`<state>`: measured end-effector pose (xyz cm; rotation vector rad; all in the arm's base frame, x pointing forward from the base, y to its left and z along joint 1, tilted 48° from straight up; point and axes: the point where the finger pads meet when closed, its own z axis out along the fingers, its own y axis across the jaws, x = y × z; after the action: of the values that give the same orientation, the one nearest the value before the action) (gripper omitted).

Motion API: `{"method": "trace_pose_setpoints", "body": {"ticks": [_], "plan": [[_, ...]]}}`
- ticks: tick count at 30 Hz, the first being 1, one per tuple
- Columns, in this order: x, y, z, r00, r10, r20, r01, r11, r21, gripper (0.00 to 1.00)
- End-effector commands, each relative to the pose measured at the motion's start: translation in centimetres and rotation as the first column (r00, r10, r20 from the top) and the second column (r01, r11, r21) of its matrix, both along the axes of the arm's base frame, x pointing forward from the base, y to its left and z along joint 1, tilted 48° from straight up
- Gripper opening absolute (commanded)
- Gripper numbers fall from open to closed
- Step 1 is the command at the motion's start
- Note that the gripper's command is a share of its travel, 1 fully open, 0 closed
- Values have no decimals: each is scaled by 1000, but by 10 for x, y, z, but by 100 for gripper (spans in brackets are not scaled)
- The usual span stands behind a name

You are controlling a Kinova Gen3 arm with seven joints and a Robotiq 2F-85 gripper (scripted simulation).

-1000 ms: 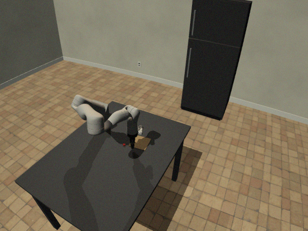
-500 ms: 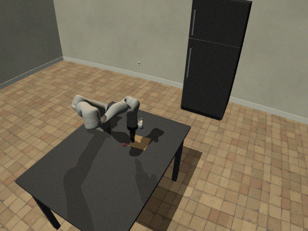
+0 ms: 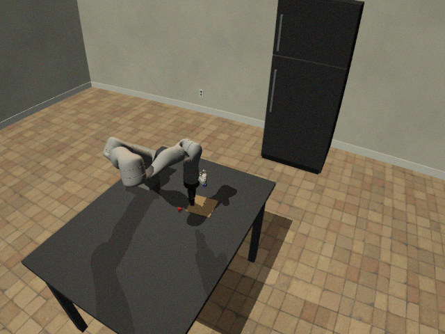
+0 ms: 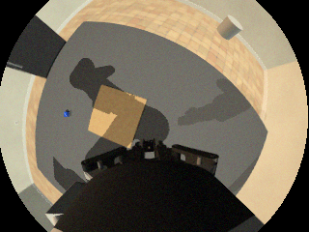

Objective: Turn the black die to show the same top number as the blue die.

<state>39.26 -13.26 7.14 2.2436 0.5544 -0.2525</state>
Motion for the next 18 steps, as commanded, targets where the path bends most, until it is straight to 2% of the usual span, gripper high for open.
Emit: {"method": "trace_pose_setpoints", "body": {"ticks": [1,8,16,18], "plan": [[1,1,0,1000,1,1,-1,1000,1,11],[1,6,-6,997,-53,61,53,999,4,11],[3,17,-18,966,-174,193,173,985,21,11],[3,17,-18,966,-174,193,173,985,21,11]]}}
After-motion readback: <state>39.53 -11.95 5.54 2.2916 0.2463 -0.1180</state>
